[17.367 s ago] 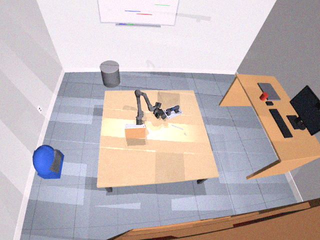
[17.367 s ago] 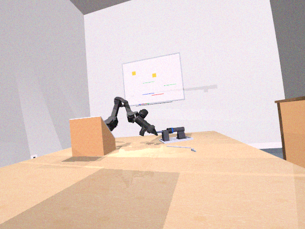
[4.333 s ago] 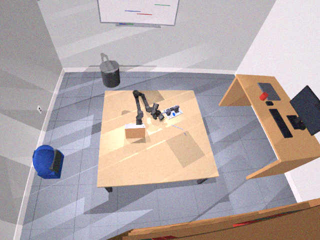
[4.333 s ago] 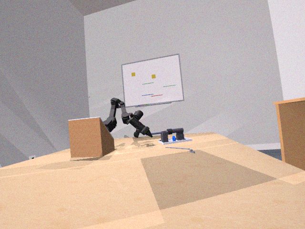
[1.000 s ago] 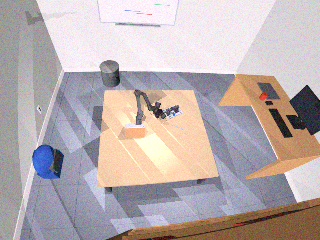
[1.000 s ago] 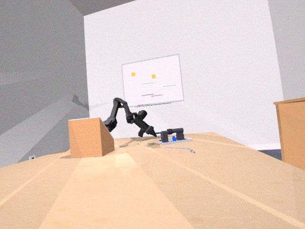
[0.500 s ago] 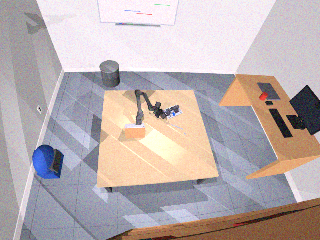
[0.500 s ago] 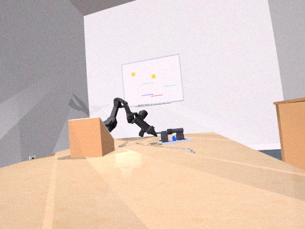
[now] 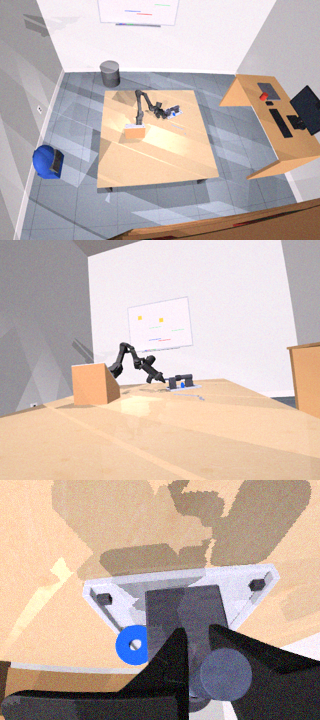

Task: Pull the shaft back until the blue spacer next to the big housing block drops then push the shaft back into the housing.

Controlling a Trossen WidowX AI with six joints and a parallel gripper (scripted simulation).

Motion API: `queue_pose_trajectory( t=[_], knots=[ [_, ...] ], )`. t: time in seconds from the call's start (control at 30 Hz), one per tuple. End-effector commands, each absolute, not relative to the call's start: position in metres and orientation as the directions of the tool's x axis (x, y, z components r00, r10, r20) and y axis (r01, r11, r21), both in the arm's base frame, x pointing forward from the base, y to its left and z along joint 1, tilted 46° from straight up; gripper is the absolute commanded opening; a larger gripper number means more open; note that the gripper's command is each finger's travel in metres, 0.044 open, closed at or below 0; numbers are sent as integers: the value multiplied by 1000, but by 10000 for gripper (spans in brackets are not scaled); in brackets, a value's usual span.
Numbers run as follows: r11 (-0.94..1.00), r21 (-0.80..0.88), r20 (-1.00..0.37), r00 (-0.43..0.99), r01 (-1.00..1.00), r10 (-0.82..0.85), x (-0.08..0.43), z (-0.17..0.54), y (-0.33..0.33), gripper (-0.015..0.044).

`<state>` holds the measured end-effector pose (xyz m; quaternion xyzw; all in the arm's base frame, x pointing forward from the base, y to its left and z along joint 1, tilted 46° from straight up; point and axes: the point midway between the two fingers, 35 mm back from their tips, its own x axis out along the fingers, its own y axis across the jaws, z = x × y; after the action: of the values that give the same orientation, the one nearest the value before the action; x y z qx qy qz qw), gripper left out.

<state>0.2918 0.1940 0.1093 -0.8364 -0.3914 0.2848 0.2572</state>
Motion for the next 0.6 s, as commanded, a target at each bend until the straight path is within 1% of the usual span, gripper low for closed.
queue_pose_trajectory(
  t=[0.0, 0.57],
  knots=[
    [-561, -654, -275, 532, 507, 801, 294, 110, 195, 0],
    [-561, -654, -274, 532, 507, 801, 299, 112, 197, 0]
  ],
)
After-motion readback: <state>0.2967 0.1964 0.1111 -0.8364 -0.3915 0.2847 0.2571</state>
